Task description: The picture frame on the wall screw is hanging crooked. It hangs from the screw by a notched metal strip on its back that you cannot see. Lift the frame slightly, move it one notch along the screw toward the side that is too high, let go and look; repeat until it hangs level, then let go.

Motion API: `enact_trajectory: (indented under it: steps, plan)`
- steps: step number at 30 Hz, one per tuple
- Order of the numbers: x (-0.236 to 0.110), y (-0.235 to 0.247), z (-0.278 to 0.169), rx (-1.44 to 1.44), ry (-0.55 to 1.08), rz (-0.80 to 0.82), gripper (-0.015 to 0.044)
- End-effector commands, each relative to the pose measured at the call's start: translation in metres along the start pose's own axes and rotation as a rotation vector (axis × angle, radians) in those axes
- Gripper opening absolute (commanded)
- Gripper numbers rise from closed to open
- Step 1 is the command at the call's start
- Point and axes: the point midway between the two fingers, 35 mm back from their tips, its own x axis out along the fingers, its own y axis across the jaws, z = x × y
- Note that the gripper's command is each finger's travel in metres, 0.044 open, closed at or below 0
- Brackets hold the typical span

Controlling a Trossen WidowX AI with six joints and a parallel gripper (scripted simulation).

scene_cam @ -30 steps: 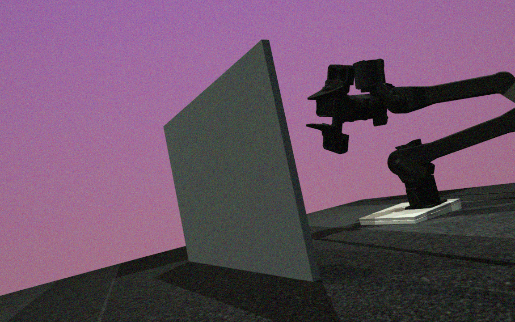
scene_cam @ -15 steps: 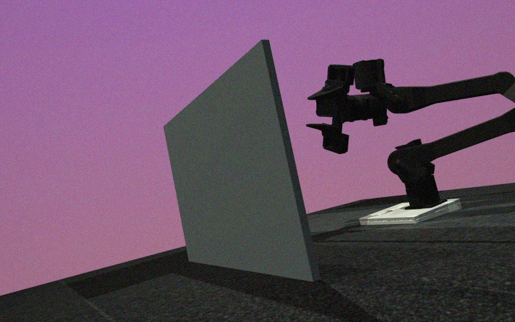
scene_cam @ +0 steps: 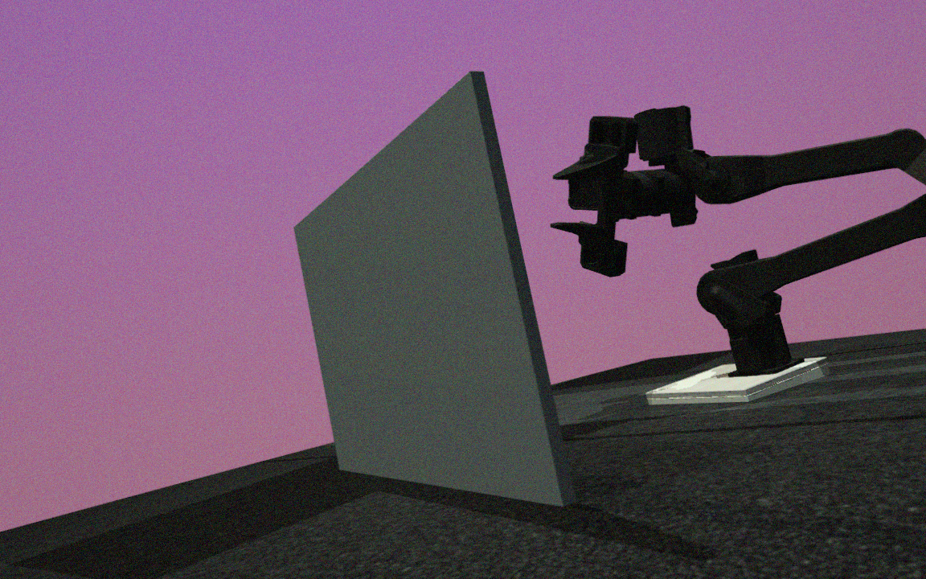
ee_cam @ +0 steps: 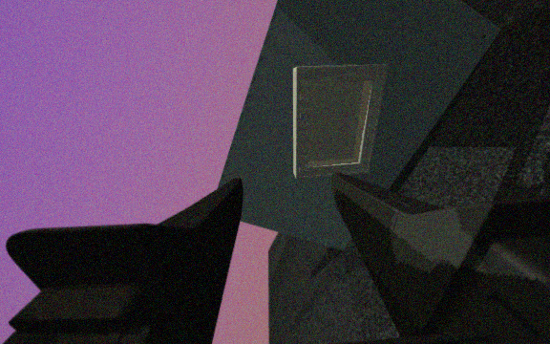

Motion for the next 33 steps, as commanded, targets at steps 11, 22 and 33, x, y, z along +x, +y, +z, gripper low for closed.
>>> enact_trajectory:
  steps: [11,22,33]
  plan:
    - [0.047,-0.028,0.008,0.002,-0.005,0.012,0.026]
    - [0.07,-0.041,-0.003,0.002,-0.004,0.008,0.026]
    - [0.073,-0.039,-0.005,0.002,-0.004,0.009,0.026]
